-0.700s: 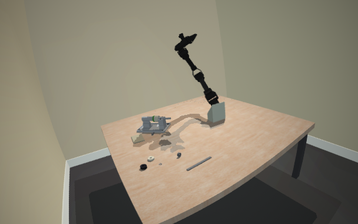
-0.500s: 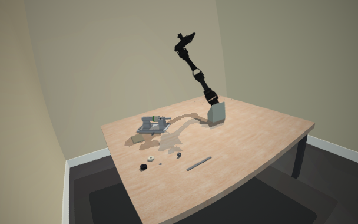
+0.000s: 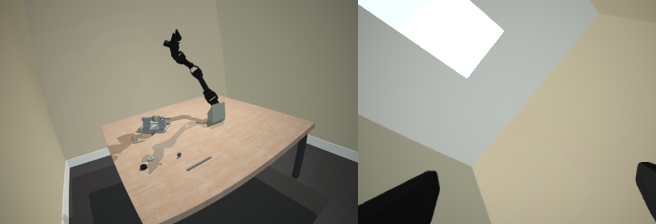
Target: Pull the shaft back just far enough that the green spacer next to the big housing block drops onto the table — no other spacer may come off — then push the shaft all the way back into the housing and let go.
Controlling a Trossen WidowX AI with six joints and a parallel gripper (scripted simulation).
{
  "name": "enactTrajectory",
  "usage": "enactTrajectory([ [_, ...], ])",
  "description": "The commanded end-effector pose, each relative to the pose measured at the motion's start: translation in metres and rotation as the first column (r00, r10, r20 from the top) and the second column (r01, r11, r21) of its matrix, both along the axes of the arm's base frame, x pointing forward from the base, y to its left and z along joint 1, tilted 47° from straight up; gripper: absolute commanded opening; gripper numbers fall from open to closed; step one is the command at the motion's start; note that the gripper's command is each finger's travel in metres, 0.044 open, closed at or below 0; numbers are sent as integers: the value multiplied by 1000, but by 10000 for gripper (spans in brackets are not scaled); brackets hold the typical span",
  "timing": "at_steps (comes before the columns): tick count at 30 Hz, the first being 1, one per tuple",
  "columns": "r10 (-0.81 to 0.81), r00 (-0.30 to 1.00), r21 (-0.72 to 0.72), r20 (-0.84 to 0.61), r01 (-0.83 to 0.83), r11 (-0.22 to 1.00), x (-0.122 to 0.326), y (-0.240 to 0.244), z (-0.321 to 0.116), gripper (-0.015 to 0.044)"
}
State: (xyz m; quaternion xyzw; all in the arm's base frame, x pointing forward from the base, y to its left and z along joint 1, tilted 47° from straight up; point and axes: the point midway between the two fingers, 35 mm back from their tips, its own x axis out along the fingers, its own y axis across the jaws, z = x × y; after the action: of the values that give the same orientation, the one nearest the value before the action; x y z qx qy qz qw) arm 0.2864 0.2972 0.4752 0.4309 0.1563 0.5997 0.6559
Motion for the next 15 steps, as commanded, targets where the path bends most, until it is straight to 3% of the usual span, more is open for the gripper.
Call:
enactTrajectory([
  [1, -256, 967, -30, -8, 256, 966, 55, -15, -38, 440],
  [8, -647, 763, -168, 21, 640, 750, 132, -63, -119, 440],
  [15, -885, 439, -361, 152, 859, 364, 174, -136, -206, 440],
])
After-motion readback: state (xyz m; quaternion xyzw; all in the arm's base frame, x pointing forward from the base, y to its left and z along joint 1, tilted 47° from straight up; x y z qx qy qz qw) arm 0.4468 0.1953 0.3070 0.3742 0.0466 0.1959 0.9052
